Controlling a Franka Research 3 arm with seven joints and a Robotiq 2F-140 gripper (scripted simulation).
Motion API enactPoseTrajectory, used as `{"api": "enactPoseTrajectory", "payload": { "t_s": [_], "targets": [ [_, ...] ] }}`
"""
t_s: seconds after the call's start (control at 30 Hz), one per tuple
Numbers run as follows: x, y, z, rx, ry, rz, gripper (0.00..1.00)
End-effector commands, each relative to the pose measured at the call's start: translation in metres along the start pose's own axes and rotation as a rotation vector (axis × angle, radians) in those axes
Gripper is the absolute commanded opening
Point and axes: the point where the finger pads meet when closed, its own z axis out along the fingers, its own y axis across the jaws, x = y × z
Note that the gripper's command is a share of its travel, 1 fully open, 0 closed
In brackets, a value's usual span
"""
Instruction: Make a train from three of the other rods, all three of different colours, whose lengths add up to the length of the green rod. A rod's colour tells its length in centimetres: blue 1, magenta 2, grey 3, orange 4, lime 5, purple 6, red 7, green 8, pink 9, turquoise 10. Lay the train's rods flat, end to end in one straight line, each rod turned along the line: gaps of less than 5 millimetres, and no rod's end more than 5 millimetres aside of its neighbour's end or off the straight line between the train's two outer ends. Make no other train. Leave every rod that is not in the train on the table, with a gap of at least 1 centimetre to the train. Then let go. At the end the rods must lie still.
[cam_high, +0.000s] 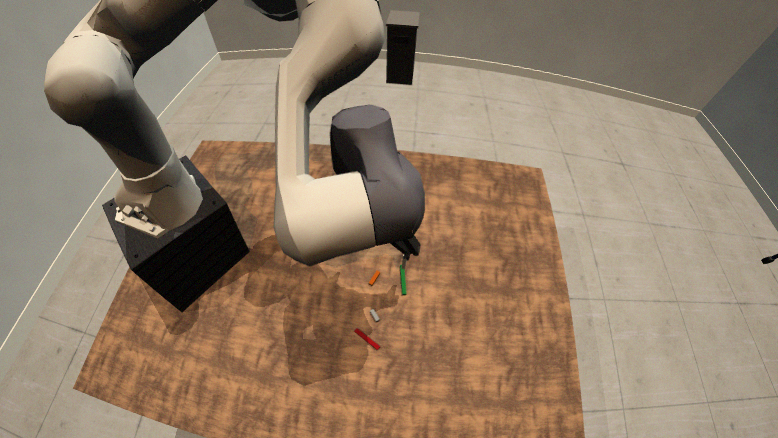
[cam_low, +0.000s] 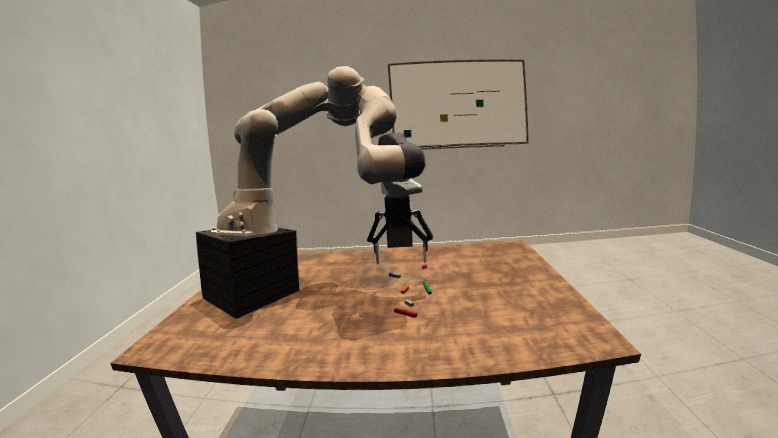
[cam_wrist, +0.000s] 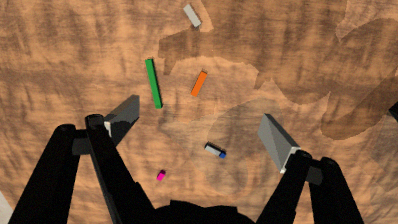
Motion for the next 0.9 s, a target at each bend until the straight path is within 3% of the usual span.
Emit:
{"api": "enactPoseTrajectory", "payload": {
  "t_s": [0.0,0.3,0.33,0.87],
  "targets": [
    [0.004,-0.003,0.0,-0.015,0.001,0.167,1.0],
    [0.015,-0.006,0.001,-0.011,0.001,0.299,1.0],
    [0.015,-0.006,0.001,-0.011,0.001,0.299,0.15],
    [0.015,-0.006,0.001,-0.011,0.001,0.299,0.15]
  ]
}}
